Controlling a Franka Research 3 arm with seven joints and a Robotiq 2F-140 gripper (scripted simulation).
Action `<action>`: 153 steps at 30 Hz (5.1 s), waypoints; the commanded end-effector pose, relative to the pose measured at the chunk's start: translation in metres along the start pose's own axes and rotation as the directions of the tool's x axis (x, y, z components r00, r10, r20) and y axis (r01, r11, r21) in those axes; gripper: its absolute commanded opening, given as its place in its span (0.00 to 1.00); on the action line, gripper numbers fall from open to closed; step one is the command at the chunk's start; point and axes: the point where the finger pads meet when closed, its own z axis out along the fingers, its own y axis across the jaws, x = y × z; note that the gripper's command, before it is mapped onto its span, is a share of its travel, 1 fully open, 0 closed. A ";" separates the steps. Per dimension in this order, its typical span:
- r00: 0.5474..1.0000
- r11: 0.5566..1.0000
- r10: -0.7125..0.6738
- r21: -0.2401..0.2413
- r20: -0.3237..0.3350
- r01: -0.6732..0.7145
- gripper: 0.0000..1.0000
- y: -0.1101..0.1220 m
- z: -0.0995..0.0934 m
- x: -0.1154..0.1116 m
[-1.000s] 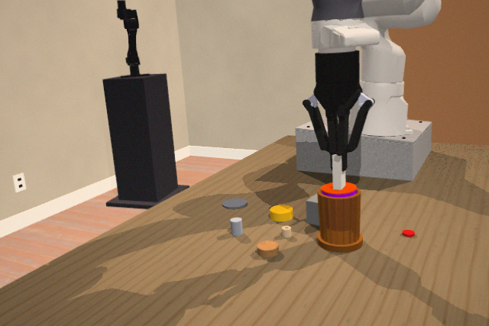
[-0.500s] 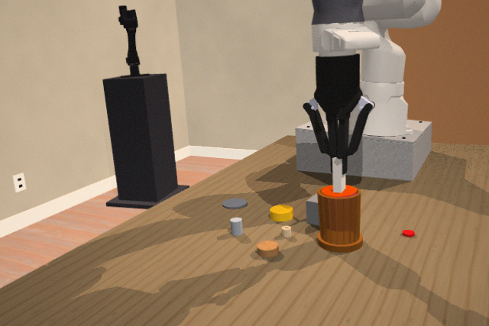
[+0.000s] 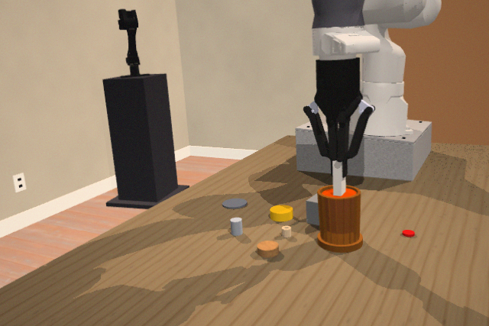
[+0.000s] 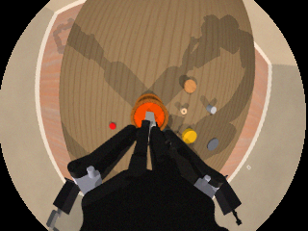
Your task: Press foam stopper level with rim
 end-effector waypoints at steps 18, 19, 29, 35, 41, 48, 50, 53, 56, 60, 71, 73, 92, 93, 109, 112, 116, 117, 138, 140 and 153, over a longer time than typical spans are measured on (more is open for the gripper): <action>1.000 1.000 0.006 -0.001 0.012 -0.006 0.00 0.000 0.014 -0.008; 1.000 1.000 0.006 -0.001 0.012 -0.006 0.00 0.000 0.014 -0.008; 1.000 1.000 0.006 -0.001 0.012 -0.006 0.00 0.000 0.016 -0.008; 1.000 1.000 0.006 -0.001 0.012 -0.006 0.00 0.000 0.017 -0.008; 1.000 1.000 0.006 -0.001 0.012 -0.006 0.00 0.000 0.017 -0.008; 1.000 1.000 0.006 -0.001 0.012 -0.006 0.00 0.000 0.017 -0.008; 1.000 1.000 0.006 -0.001 0.012 -0.006 0.00 0.000 0.017 -0.008; 1.000 1.000 0.006 -0.001 0.012 -0.006 0.00 0.000 0.017 -0.008; 1.000 1.000 0.006 -0.001 0.012 -0.006 0.00 0.000 0.017 -0.008; 1.000 1.000 0.006 -0.001 0.012 -0.006 0.00 0.000 0.017 -0.008; 1.000 1.000 0.006 -0.001 0.012 -0.006 0.00 0.000 0.017 -0.008; 1.000 1.000 0.006 -0.001 0.012 -0.006 0.00 0.000 0.017 -0.008; 1.000 1.000 0.006 -0.001 0.012 -0.006 0.00 0.000 0.016 -0.008; 1.000 1.000 0.006 -0.001 0.012 -0.006 0.00 0.000 0.016 -0.008; 1.000 1.000 0.006 -0.001 0.012 -0.006 0.00 0.000 -0.012 -0.004; 1.000 1.000 0.006 -0.001 0.012 -0.006 0.00 0.001 -0.021 -0.003; 1.000 1.000 0.006 -0.001 0.012 -0.006 0.00 0.001 -0.033 -0.001; 1.000 1.000 0.006 -0.001 0.012 -0.006 0.00 0.001 -0.035 -0.001; 1.000 1.000 0.006 -0.001 0.012 -0.006 0.00 0.001 -0.054 0.002; 1.000 1.000 0.006 -0.001 0.012 -0.006 0.00 0.001 -0.054 0.002; 1.000 1.000 0.006 -0.001 0.012 -0.006 0.00 0.001 -0.053 0.002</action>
